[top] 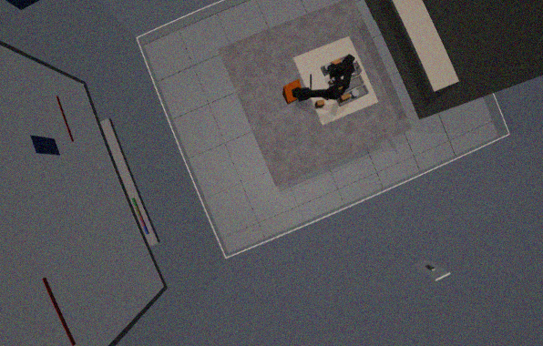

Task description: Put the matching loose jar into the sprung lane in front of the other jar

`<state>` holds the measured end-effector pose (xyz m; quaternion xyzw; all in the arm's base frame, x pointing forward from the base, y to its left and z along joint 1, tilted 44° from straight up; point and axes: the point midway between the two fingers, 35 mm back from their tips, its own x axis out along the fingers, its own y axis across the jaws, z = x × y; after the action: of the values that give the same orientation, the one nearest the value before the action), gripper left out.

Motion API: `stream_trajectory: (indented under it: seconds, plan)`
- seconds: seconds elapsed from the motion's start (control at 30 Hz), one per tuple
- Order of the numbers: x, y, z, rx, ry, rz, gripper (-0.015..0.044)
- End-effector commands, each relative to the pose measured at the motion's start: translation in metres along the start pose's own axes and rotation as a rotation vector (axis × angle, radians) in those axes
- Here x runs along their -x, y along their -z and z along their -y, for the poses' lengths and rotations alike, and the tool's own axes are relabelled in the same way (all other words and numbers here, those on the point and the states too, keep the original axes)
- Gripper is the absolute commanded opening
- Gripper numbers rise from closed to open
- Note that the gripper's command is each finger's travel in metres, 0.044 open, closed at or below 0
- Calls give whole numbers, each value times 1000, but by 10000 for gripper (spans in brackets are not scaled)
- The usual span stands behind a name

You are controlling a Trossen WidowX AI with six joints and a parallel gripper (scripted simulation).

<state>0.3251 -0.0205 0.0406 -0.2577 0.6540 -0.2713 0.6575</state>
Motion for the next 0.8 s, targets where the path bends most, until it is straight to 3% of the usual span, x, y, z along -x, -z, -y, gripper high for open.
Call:
stream_trajectory:
  seconds: [0.0,0.77]
  plan:
    - [3,-7,2,-9,4,18,0]
    - [6,-16,2,-10,4,18,0]
